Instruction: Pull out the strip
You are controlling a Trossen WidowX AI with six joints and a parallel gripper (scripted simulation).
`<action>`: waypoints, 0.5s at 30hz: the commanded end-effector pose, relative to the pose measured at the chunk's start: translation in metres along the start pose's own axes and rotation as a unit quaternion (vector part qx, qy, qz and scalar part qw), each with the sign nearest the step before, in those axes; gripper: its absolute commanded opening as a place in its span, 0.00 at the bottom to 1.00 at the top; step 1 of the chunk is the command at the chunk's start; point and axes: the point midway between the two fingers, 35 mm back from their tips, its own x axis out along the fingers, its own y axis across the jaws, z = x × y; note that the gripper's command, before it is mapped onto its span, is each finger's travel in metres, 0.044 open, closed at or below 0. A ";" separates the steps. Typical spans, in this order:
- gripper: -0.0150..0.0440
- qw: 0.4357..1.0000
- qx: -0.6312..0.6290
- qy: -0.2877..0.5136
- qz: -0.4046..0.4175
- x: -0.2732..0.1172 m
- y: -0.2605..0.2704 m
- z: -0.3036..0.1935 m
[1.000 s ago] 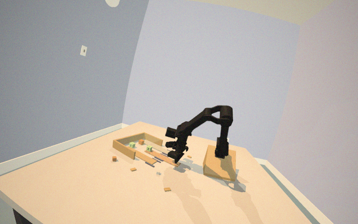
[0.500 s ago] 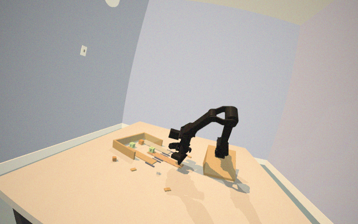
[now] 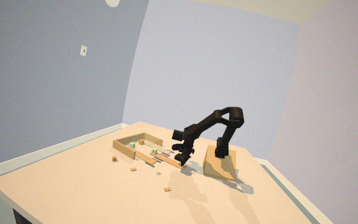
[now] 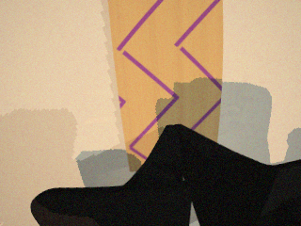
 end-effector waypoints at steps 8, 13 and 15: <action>0.25 1.000 0.005 0.012 -0.002 0.003 -0.002 -0.023; 0.25 1.000 0.005 0.012 -0.002 0.003 -0.002 -0.024; 0.25 1.000 0.005 0.012 -0.002 0.003 -0.002 -0.024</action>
